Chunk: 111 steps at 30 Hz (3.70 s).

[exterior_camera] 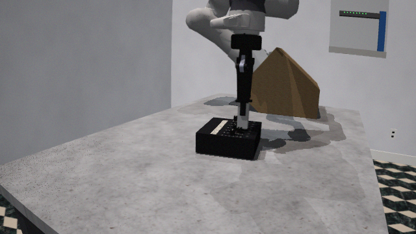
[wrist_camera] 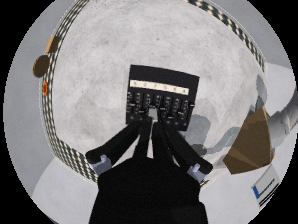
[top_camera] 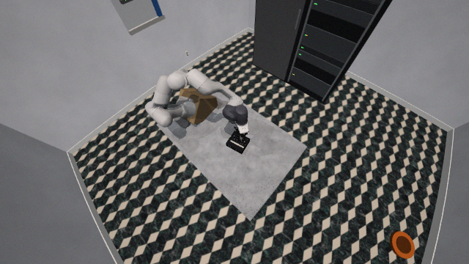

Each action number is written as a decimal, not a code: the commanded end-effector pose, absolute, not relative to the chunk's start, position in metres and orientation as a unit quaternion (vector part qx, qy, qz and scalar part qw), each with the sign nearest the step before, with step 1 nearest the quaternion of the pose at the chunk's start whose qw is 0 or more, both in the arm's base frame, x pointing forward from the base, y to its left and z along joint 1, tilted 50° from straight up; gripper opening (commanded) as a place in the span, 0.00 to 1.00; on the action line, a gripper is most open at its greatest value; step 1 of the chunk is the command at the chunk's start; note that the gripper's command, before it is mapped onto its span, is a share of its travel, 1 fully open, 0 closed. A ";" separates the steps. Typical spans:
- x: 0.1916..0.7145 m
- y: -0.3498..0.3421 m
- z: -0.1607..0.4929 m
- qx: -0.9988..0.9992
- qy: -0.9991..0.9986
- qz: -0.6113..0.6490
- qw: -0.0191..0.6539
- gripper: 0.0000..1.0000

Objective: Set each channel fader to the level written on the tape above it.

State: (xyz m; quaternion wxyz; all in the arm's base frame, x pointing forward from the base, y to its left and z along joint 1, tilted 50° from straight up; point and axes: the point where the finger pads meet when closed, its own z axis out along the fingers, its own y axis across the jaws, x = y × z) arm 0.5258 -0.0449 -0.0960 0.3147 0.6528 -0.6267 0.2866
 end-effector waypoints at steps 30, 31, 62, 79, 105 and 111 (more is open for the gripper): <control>0.528 -0.050 -0.090 0.654 -0.625 0.287 0.314 0.00; 0.528 -0.050 -0.090 0.654 -0.625 0.287 0.314 0.00; 0.528 -0.051 -0.088 0.654 -0.625 0.287 0.314 0.00; 0.528 -0.050 -0.089 0.654 -0.625 0.287 0.314 0.00; 0.528 -0.030 -0.078 0.654 -0.625 0.287 0.314 0.00; 0.529 -0.022 -0.071 0.654 -0.625 0.287 0.314 0.00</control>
